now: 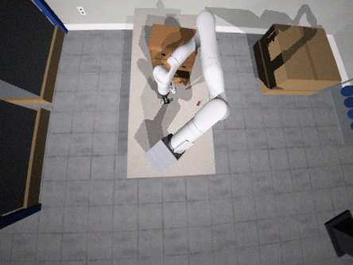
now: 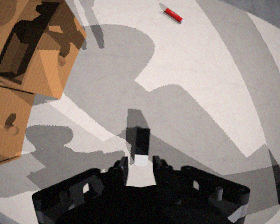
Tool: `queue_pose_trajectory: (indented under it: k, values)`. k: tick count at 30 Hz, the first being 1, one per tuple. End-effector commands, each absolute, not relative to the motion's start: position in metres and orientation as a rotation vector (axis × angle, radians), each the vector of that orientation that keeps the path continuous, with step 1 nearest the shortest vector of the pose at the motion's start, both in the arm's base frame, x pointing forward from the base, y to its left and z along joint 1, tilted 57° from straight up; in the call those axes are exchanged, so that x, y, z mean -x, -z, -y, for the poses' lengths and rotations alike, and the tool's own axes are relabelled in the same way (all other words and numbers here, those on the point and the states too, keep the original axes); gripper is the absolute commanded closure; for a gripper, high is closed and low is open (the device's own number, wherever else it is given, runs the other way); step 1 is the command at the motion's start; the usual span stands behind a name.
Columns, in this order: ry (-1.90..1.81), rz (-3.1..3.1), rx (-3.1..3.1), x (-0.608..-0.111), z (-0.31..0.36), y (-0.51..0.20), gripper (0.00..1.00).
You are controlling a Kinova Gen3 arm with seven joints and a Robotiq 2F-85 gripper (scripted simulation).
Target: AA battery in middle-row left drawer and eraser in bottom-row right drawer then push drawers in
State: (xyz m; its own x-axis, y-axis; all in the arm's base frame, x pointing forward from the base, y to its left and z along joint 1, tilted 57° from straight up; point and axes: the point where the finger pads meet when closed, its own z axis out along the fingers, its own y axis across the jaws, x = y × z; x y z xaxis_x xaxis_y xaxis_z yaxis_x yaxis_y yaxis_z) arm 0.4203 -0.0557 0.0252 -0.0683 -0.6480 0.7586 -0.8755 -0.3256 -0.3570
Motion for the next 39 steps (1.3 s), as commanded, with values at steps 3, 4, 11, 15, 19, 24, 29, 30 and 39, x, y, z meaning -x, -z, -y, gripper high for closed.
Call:
queue_pose_trajectory:
  k: [3,4,11,15,19,24,29,30,39]
  values:
    - [-1.348,1.675,-1.947,-0.4201,0.0569,-0.0260,0.67]
    - [-1.350,1.684,-1.943,-0.4200,0.0573,-0.0261,0.67]
    - [-1.362,1.732,-1.917,-0.4192,0.0592,-0.0266,0.67]
    - [-1.366,1.750,-1.907,-0.4190,0.0600,-0.0268,0.67]
    - [-1.368,1.757,-1.904,-0.4189,0.0603,-0.0269,0.67]
    - [-1.370,1.769,-1.897,-0.4187,0.0608,-0.0270,0.67]
    - [-1.372,1.775,-1.893,-0.4186,0.0610,-0.0271,0.67]
    - [-1.372,1.776,-1.893,-0.4186,0.0610,-0.0271,0.67]
    - [-1.372,1.777,-1.892,-0.4185,0.0611,-0.0271,0.67]
